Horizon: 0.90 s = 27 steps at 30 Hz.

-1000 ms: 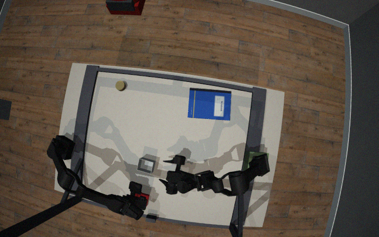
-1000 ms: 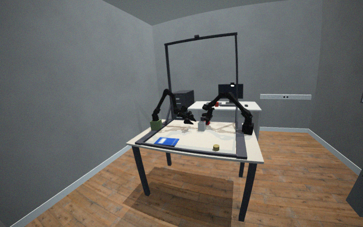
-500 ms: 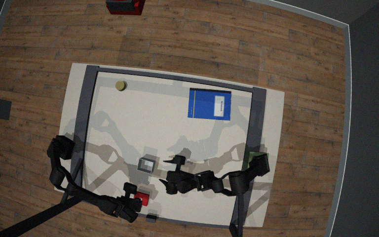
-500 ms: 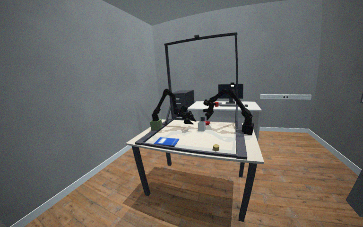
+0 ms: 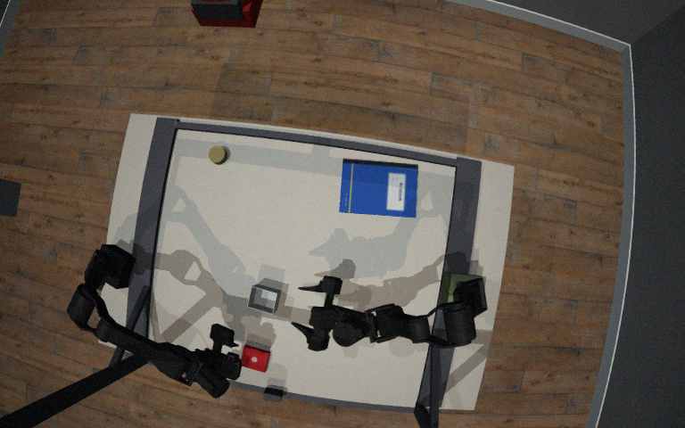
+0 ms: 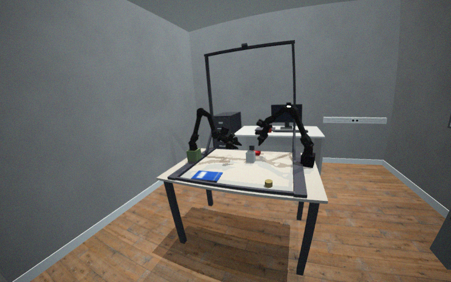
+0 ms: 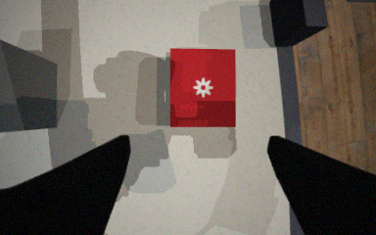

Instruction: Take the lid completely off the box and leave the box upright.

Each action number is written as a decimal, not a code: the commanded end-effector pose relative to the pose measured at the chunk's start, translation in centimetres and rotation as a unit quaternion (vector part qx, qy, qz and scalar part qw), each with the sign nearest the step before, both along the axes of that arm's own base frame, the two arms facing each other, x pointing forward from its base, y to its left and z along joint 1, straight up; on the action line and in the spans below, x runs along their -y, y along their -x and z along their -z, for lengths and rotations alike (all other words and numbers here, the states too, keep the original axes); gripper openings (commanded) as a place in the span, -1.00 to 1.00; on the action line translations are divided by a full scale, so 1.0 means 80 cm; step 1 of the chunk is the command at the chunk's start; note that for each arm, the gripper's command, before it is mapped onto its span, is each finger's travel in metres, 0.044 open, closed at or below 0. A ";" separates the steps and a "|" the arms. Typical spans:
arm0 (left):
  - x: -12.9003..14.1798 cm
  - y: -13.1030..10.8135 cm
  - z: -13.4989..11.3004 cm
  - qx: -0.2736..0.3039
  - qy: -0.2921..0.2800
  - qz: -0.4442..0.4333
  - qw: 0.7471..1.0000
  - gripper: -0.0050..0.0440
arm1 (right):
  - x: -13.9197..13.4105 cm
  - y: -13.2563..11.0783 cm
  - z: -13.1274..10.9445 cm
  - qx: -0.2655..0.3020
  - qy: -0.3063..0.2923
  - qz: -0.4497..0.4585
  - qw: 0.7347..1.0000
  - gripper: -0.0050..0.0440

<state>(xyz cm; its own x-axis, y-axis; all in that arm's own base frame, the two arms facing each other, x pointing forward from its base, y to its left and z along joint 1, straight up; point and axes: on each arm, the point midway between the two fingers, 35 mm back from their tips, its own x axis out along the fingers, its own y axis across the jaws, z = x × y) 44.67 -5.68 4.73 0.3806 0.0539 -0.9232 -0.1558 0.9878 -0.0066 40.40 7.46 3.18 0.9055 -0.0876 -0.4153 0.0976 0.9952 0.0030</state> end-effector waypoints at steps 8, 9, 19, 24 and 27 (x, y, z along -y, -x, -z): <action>-0.018 0.043 -0.107 0.172 -0.012 0.018 0.985 0.73 | 0.030 0.035 -0.111 0.065 0.006 -0.016 0.998 1.00; -0.021 0.048 -0.116 0.187 -0.014 0.019 0.982 0.73 | 0.033 0.038 -0.119 0.070 0.007 -0.017 0.997 1.00; -0.035 0.088 -0.188 0.314 -0.022 0.034 0.949 0.73 | 0.052 0.057 -0.212 0.138 0.007 -0.027 0.990 1.00; -0.048 0.119 -0.248 0.417 -0.032 0.045 0.907 0.73 | 0.068 0.081 -0.282 0.189 0.009 -0.034 0.981 1.00; -0.056 0.136 -0.282 0.473 -0.038 0.051 0.879 0.73 | 0.077 0.093 -0.316 0.212 0.011 -0.039 0.976 1.00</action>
